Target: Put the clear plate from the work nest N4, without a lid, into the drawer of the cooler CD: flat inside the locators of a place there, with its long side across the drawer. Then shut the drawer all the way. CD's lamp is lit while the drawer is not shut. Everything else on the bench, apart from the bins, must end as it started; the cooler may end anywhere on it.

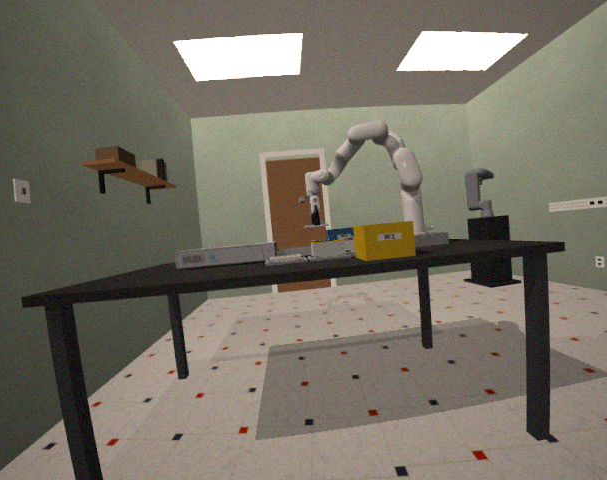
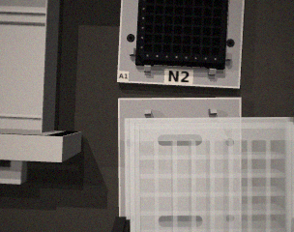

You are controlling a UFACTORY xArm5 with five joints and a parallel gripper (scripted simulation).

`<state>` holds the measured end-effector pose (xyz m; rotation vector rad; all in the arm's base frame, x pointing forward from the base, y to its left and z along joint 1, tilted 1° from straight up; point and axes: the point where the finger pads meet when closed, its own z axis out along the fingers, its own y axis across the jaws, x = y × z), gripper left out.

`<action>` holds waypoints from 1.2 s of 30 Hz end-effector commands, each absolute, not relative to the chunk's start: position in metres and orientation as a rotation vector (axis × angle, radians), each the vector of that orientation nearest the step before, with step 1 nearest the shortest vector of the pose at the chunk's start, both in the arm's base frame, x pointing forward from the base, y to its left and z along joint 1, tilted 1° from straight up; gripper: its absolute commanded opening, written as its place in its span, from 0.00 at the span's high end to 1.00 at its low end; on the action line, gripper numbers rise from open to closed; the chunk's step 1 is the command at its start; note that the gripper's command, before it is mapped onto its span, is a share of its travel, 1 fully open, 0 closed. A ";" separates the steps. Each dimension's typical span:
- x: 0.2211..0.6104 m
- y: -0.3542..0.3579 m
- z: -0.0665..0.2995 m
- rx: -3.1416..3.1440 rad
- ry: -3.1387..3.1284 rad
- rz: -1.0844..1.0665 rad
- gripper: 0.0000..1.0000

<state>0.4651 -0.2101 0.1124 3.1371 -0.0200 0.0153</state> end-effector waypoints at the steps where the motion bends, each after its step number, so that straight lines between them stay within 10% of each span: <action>1: 0.467 -0.211 0.115 3.128 -0.020 0.018 1.00; 36: 0.505 -0.147 0.115 2.799 1.388 0.007 1.00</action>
